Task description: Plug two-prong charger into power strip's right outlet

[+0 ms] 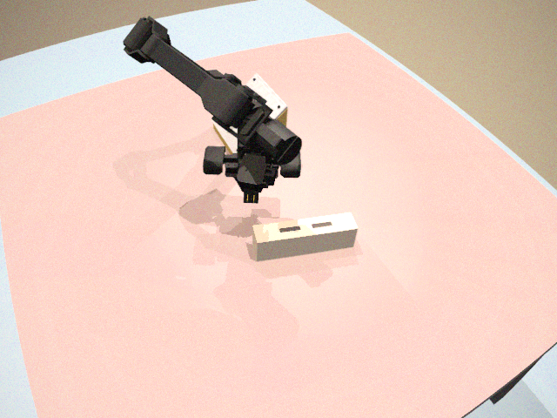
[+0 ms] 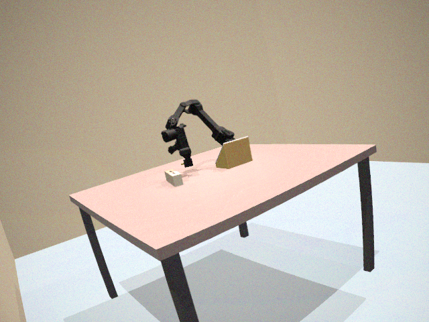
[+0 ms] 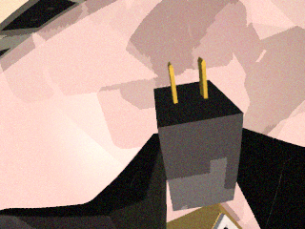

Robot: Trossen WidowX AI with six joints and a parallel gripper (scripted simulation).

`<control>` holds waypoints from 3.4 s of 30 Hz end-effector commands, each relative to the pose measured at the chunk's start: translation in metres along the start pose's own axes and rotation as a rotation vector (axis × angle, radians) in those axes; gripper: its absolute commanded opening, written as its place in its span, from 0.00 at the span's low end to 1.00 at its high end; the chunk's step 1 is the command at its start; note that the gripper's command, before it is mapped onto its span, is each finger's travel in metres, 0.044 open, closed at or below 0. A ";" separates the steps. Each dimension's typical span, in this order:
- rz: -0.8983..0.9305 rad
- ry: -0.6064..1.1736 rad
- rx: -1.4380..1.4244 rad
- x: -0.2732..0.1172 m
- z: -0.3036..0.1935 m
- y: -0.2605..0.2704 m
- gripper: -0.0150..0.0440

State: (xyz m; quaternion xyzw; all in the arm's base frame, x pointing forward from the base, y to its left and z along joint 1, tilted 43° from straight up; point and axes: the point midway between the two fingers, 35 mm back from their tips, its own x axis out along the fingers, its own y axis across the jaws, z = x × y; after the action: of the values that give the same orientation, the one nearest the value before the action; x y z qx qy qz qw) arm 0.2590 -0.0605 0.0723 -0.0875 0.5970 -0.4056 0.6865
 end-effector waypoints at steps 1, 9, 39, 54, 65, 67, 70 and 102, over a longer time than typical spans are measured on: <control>0.001 0.001 -0.042 0.005 -0.003 0.009 0.25; -0.003 0.001 -0.111 0.018 -0.007 0.024 0.25; -0.009 0.000 -0.216 0.035 0.004 0.051 0.25; -0.009 -0.001 -0.225 0.035 0.020 0.057 0.25; -0.010 -0.002 -0.232 0.036 0.032 0.061 0.25; -0.010 -0.002 -0.233 0.036 0.032 0.061 0.25; -0.010 -0.002 -0.233 0.036 0.032 0.061 0.25; -0.010 -0.002 -0.232 0.035 0.039 0.061 0.25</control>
State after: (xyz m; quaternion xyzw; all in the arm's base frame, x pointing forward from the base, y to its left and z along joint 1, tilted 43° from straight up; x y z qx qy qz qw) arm 0.3188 -0.0574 0.0184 -0.1676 0.6387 -0.3374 0.6709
